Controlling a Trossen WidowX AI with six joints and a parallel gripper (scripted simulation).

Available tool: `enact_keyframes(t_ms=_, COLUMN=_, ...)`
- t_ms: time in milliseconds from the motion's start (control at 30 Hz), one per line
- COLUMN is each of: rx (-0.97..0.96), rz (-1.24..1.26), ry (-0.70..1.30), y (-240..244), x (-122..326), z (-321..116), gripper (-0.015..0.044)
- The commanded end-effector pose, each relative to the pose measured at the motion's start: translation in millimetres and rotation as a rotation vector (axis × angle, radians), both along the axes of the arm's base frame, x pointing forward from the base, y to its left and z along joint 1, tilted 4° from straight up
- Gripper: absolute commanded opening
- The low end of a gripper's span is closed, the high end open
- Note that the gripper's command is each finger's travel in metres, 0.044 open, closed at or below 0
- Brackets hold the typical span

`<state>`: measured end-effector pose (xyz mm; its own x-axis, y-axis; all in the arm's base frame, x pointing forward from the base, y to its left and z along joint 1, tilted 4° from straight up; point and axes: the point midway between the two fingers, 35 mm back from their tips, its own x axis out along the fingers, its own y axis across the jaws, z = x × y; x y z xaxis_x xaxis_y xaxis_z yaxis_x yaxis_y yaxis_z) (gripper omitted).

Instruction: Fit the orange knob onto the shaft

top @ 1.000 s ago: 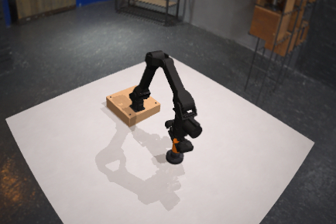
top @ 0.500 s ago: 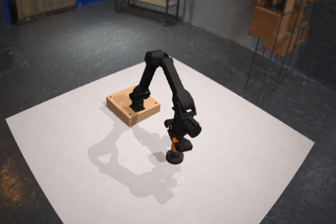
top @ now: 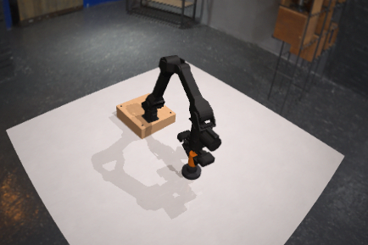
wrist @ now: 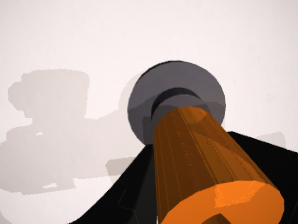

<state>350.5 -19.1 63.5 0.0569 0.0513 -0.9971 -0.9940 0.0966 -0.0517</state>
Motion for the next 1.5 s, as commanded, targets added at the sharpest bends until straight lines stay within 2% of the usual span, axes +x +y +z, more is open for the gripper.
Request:
enact_keyframes(t_ms=0, rx=0.001, rz=0.008, ry=-0.009, y=0.4, x=4.1, z=3.5, gripper=0.0)
enact_keyframes(t_ms=700, rx=0.001, rz=0.008, ry=-0.008, y=0.4, x=1.2, z=3.4, gripper=0.0)
enact_keyframes(t_ms=933, rx=-0.011, rz=0.207, ry=-0.018, y=0.2, x=-1.7, z=2.1, gripper=0.0)
enact_keyframes(t_ms=1467, rx=-0.011, rz=0.217, ry=-0.019, y=0.3, x=-0.3, z=1.0, gripper=0.0)
